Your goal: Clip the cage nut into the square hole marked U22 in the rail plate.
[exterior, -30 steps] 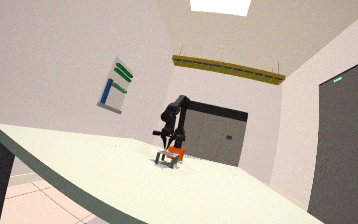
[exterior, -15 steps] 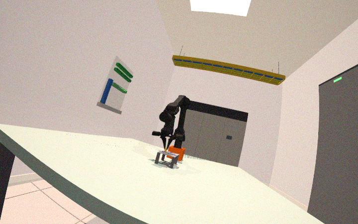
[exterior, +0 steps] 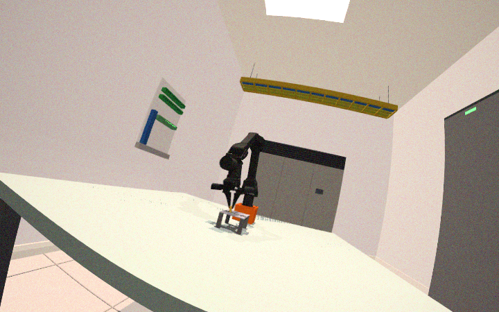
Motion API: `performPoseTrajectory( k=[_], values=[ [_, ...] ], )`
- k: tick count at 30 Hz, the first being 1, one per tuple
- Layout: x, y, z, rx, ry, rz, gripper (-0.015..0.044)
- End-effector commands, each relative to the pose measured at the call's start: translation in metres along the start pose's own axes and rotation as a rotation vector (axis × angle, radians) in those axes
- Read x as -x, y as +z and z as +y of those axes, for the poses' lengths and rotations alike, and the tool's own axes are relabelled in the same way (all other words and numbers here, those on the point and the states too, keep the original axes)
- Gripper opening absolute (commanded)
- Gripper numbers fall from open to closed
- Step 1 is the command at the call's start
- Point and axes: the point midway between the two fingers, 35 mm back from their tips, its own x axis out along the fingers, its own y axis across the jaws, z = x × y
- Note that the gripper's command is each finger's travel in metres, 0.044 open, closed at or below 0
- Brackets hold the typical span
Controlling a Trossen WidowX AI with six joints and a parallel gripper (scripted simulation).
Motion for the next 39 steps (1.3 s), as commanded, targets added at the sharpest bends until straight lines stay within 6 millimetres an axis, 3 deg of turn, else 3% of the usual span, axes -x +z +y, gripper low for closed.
performPoseTrajectory(
  k=[1,39],
  values=[
    [0.0005,0.0009,0.0006,0.003,0.006,-0.002,0.0028],
    [0.0007,0.0013,-0.0003,0.003,0.028,-0.002,0.0028]
  ],
)
